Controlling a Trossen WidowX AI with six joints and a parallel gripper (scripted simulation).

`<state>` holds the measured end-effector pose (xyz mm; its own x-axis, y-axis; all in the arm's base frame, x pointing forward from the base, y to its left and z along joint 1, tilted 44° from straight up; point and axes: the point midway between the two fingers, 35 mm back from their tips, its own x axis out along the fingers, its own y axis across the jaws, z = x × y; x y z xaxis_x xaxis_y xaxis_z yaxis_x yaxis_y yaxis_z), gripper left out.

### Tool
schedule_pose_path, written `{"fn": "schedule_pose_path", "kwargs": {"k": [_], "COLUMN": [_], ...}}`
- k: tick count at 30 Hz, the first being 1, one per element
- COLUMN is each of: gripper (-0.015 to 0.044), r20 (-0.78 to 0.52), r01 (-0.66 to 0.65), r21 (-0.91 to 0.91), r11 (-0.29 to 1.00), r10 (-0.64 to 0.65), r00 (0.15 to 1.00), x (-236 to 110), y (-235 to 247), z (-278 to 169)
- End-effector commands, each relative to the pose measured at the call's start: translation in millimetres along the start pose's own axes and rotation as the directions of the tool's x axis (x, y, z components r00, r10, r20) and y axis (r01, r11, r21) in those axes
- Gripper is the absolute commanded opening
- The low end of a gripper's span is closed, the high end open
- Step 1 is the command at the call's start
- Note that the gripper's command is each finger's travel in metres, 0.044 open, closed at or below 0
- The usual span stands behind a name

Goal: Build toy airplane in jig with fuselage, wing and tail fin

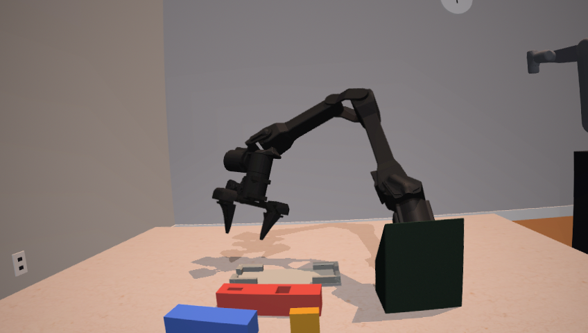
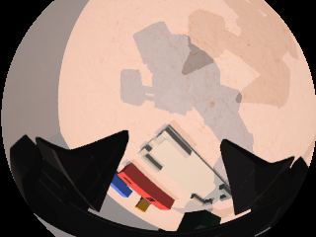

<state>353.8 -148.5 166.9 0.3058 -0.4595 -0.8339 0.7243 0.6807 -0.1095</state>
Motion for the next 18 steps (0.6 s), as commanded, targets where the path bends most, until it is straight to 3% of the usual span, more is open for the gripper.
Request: {"fn": "schedule_pose_path", "kwargs": {"k": [1, 18], "gripper": [0.044, 0.044], "r20": [0.06, 0.055], "r01": [0.263, 0.255], "r21": [-0.761, -0.762], "r11": [0.593, 0.595], "r10": [-0.339, -0.333], "r00": [0.939, 0.941], "x": [-67.1, -62.8], "y": [-20.4, -11.5], "z": [1.6, -6.1]}}
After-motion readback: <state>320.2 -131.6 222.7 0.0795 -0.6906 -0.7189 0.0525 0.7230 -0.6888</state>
